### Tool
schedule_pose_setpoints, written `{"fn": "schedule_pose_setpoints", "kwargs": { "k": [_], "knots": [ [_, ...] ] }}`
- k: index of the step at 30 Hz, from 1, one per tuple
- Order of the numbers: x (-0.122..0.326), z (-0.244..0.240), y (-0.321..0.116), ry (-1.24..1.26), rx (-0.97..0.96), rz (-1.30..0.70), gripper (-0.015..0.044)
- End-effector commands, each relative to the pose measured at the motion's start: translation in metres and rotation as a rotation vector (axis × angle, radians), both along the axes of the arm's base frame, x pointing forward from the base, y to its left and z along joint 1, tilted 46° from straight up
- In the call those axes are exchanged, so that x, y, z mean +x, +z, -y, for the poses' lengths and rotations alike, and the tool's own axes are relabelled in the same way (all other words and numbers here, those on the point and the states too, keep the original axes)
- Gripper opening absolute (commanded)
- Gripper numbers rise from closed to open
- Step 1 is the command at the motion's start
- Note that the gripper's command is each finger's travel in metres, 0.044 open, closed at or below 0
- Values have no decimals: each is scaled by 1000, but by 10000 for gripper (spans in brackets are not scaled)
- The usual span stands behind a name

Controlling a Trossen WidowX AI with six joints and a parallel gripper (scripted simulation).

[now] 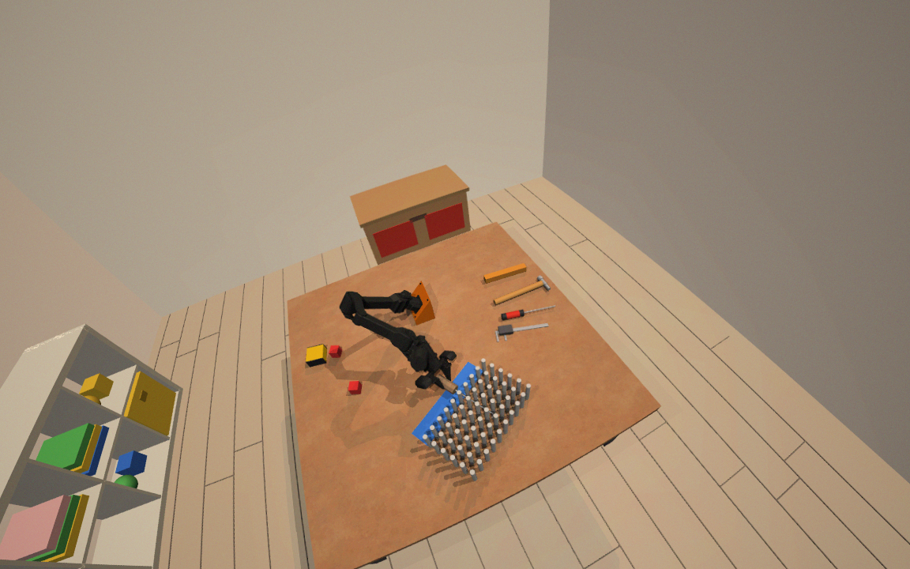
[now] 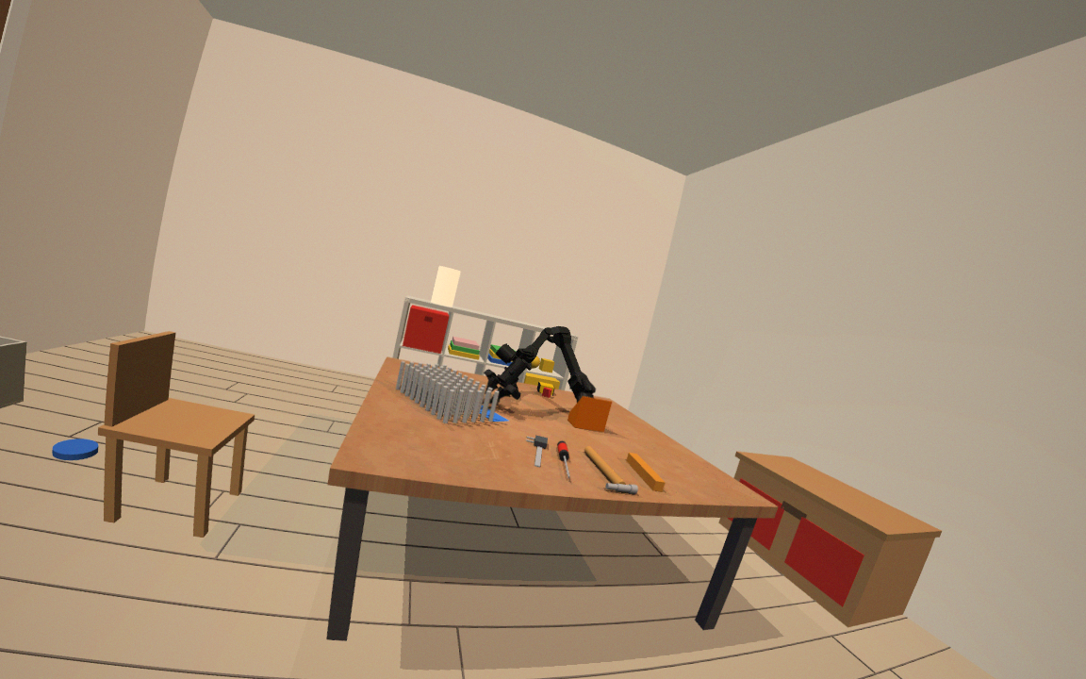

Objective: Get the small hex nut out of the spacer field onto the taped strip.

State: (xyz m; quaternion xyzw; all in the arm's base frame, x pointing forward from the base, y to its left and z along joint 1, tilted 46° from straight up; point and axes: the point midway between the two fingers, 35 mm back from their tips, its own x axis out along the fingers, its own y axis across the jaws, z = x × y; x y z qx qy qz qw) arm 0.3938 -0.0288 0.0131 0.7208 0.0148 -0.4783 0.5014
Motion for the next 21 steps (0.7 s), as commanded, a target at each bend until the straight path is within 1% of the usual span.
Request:
{"fn": "schedule_pose_setpoints", "kwargs": {
  "k": [1,21],
  "knots": [
    [3,0,1,-3,1,10,0],
    [2,12,-14,1,1,5,0]
  ]
}}
